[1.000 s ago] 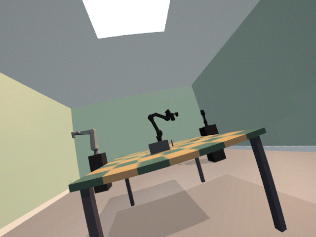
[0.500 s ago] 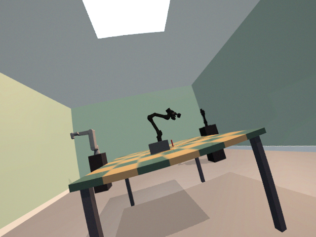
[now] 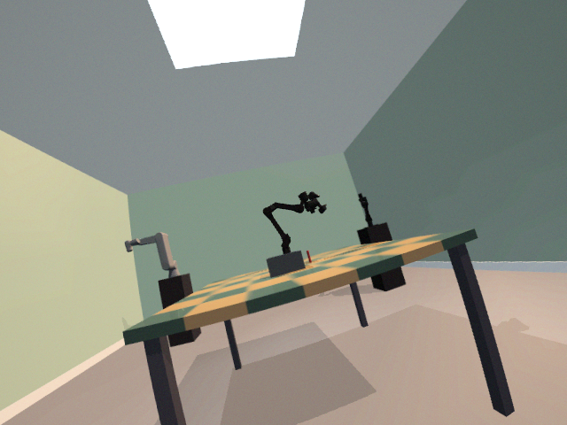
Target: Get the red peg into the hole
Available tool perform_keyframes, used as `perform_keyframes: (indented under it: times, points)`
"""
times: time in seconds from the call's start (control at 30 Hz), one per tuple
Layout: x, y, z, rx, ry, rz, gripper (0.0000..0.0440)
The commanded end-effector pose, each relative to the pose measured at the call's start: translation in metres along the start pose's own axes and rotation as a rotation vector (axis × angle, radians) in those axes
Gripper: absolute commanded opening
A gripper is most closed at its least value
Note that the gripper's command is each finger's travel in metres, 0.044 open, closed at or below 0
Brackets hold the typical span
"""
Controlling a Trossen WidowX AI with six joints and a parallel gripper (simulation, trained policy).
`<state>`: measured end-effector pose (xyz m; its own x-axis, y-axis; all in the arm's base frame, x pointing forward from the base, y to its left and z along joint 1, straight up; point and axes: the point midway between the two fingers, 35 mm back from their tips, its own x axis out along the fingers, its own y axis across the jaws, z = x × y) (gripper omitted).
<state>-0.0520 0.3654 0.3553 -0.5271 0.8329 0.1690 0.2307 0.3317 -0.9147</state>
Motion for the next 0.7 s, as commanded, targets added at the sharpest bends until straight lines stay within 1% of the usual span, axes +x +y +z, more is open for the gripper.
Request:
perform_keyframes:
  times: [0.0,0.33,0.67]
  points:
    - [-0.006,0.003,-0.014,0.085,0.056,0.032,0.044]
    - [-0.03,0.025,-0.05,0.371,0.23,0.128,0.044]
    - [-0.06,0.047,-0.08,0.654,0.426,0.184,0.044]
